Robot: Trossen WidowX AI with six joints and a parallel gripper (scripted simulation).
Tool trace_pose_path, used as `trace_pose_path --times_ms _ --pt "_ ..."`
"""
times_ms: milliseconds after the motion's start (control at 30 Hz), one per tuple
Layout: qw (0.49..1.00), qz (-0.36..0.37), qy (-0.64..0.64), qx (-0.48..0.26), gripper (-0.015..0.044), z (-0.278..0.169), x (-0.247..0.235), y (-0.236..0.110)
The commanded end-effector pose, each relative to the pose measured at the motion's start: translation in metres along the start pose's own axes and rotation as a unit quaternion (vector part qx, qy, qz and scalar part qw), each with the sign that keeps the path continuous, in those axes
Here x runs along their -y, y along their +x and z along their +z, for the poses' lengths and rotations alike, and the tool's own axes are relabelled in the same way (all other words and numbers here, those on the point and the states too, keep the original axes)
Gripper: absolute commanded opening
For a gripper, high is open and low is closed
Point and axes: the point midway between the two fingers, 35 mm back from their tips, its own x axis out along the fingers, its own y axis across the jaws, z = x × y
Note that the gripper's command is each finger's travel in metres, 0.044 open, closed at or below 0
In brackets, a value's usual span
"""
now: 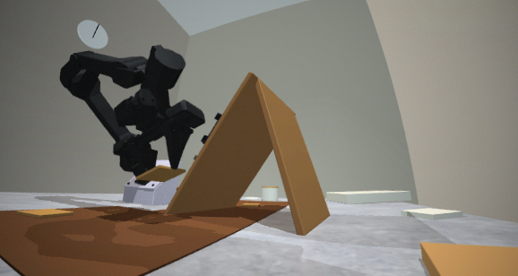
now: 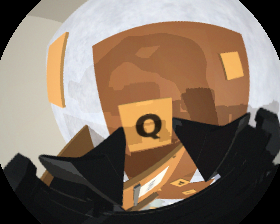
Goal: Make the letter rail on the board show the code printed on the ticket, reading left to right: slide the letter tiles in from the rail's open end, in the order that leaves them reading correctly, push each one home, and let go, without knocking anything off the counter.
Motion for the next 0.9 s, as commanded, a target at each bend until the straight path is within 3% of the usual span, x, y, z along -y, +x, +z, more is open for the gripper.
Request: trace_pose_path --times_ms 0,433,867 --pt "0.998 0.033 -0.047 0.011 0.0000 0.007 -0.009 -0.008" --pt "0.969 0.095 -0.221 0.052 0.0000 0.019 -0.026 -0.028" --pt "0.902 0.135 -0.397 0.105 0.0000 0.022 -0.037 -0.045"
